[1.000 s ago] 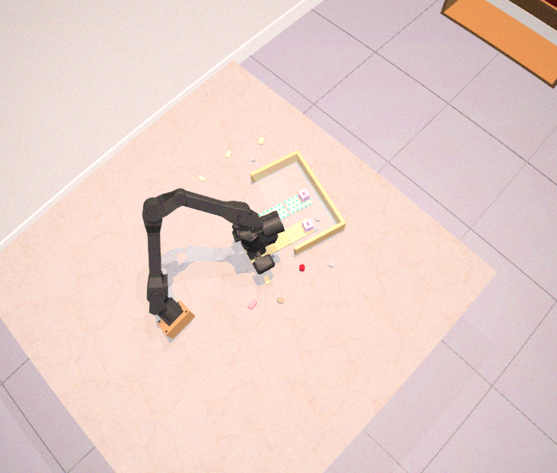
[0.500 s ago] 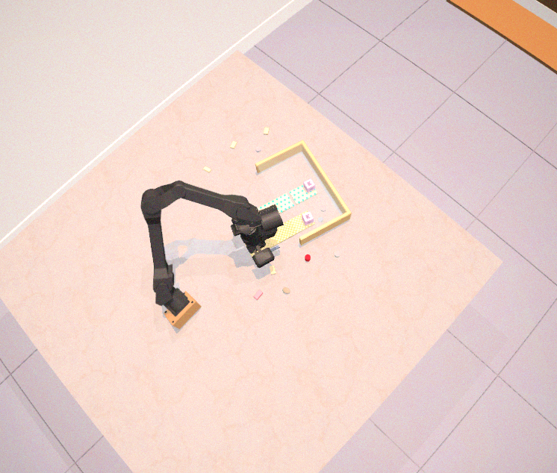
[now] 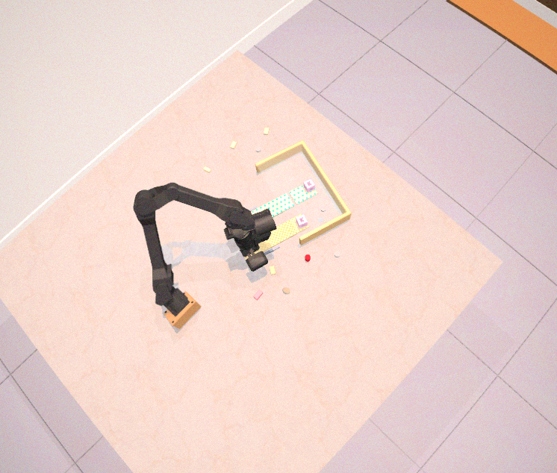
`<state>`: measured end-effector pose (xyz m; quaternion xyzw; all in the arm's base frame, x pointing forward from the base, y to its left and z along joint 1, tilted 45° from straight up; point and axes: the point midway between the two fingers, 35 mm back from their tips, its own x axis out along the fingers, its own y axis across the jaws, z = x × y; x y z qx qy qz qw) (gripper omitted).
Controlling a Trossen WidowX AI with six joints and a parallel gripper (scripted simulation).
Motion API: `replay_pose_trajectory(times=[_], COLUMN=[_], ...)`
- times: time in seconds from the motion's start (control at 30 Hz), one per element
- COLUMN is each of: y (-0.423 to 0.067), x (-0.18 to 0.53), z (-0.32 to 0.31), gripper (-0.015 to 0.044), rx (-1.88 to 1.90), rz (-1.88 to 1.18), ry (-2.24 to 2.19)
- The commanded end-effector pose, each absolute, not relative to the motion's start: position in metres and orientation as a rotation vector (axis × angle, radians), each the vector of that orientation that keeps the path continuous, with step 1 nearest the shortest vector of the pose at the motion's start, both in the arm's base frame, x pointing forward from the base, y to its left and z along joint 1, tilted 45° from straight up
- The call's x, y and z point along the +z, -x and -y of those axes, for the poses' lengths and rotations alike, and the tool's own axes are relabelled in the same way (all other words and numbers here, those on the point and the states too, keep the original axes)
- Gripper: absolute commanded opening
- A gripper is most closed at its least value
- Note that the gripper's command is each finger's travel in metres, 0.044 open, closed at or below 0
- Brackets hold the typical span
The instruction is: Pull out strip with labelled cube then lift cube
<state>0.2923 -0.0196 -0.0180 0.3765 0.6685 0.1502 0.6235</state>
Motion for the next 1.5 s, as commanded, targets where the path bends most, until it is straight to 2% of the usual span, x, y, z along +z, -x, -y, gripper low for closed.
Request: replay_pose_trajectory(times=[0.0,1.47], y=[-0.28,-0.217], x=[-0.021,-0.008], z=[0.014,-0.003], gripper=[0.0,0.0], rx=[0.346,0.346], rz=[-1.56,-1.564], ry=[-0.871,-0.873])
